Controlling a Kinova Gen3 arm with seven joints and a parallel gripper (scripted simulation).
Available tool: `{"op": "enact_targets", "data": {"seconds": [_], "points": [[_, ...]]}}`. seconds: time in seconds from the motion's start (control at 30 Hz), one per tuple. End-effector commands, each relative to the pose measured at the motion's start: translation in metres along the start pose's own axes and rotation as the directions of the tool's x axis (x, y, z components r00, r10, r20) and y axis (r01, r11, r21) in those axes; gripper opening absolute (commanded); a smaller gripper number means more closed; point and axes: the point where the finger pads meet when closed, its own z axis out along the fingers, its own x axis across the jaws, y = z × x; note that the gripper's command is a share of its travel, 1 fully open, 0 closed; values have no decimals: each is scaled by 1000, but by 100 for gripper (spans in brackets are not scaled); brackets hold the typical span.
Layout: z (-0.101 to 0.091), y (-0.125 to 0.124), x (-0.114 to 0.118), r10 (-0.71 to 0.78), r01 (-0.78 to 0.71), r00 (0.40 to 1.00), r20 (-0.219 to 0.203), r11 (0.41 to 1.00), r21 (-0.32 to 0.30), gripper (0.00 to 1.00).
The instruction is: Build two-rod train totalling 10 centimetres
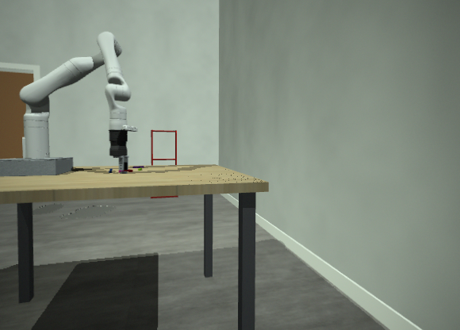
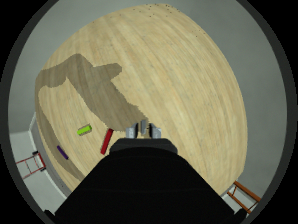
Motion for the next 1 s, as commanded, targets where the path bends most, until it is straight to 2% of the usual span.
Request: {"op": "enact_targets", "data": {"seconds": [0.0, 0.47, 0.97], "points": [[3, -3, 1, 0, 0, 1000, -1, 1000, 8, 54], [14, -4, 1, 0, 0, 1000, -1, 1000, 8, 54], [15, -4, 1, 0, 0, 1000, -1, 1000, 8, 54]]}}
